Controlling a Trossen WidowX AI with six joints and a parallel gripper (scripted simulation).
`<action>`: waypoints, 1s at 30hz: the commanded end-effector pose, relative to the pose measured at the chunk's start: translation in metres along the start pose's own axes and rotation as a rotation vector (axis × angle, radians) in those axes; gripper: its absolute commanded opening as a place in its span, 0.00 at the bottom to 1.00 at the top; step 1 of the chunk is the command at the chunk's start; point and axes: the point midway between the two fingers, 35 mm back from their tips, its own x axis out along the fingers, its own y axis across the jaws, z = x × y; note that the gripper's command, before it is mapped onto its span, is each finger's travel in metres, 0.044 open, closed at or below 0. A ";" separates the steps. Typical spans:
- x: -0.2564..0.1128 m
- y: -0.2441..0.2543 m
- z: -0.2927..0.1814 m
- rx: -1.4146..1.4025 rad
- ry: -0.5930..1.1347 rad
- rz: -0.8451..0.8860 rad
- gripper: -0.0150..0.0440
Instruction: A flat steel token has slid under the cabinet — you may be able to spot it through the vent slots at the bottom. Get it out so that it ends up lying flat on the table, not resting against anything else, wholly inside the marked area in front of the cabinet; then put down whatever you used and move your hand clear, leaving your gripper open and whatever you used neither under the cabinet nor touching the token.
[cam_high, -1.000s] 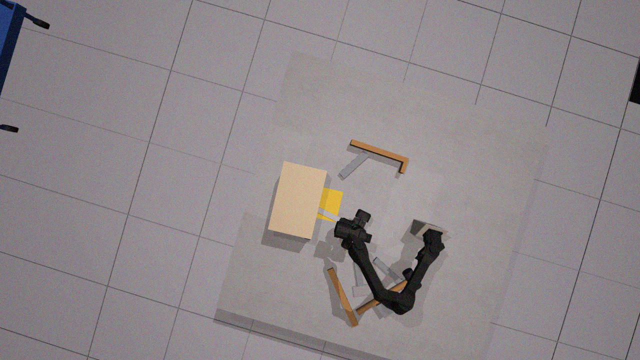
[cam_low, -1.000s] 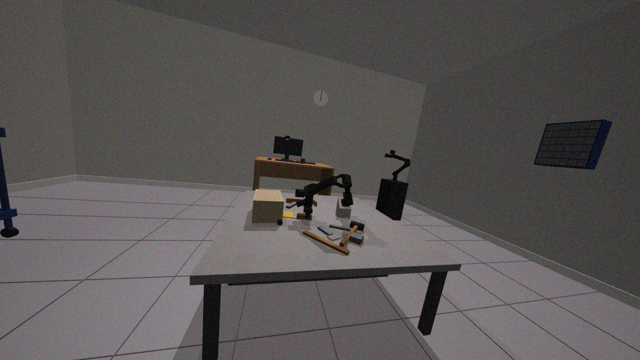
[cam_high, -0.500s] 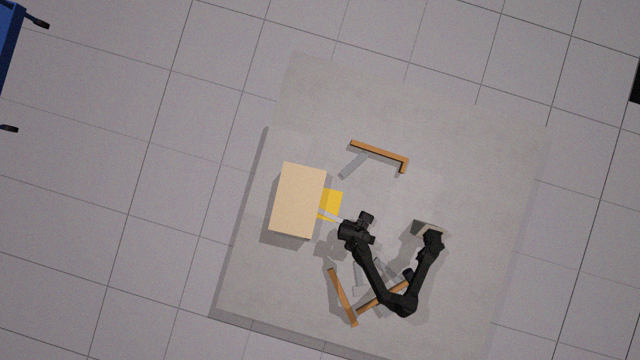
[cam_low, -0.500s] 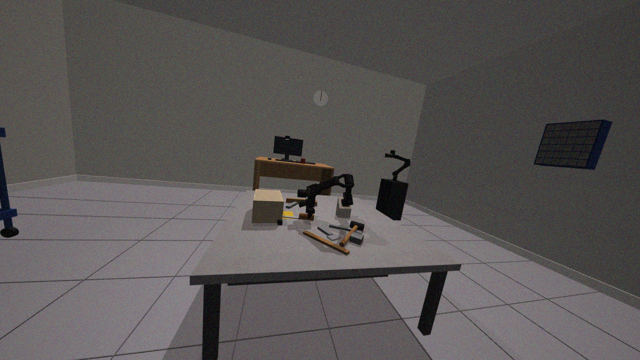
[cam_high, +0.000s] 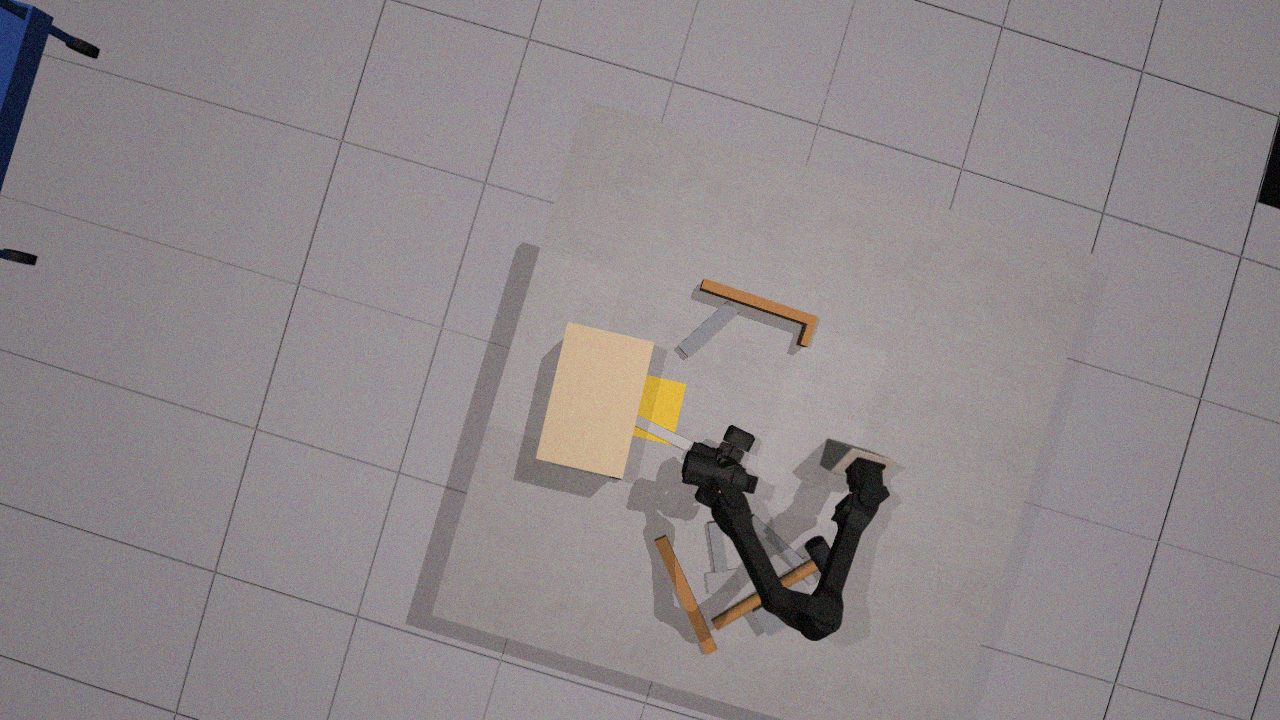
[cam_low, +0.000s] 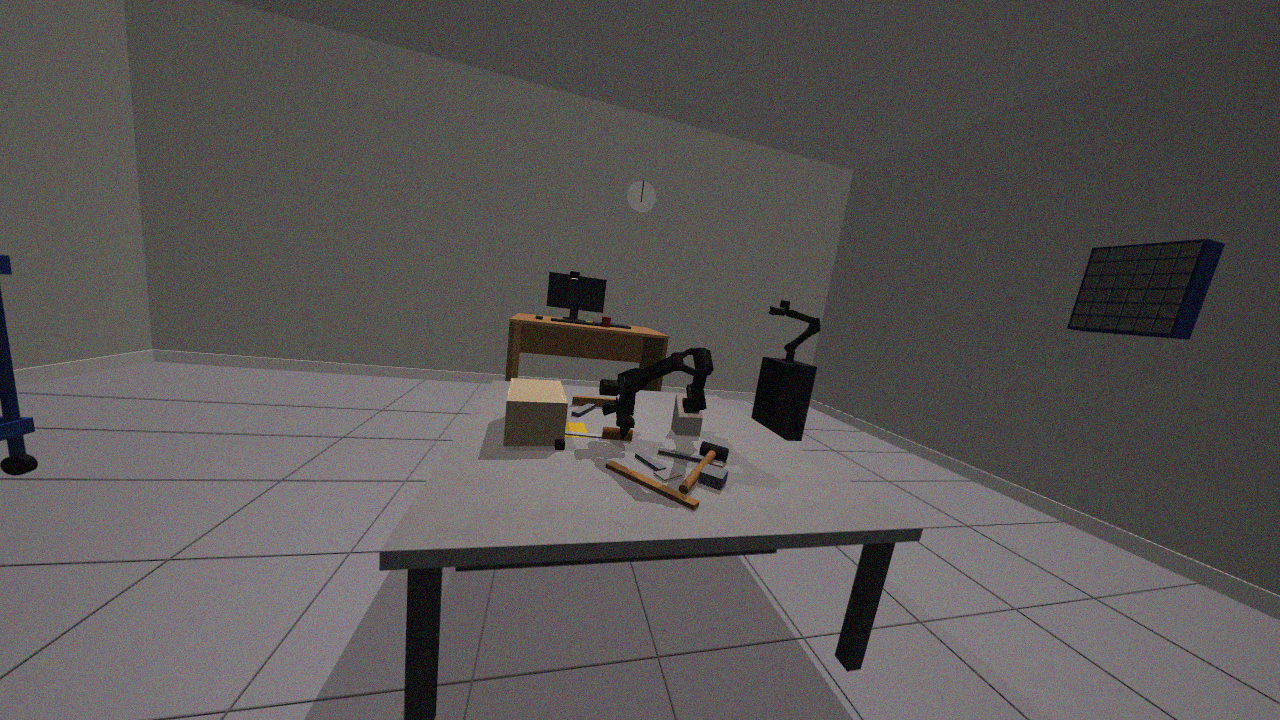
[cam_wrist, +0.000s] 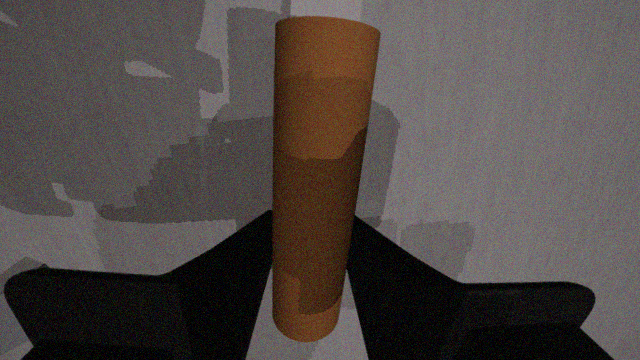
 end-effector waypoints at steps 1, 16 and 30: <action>0.001 0.000 -0.009 0.008 0.005 -0.001 0.25; 0.001 0.001 -0.026 0.009 0.006 -0.001 0.25; 0.001 0.002 -0.043 0.009 0.006 -0.001 0.25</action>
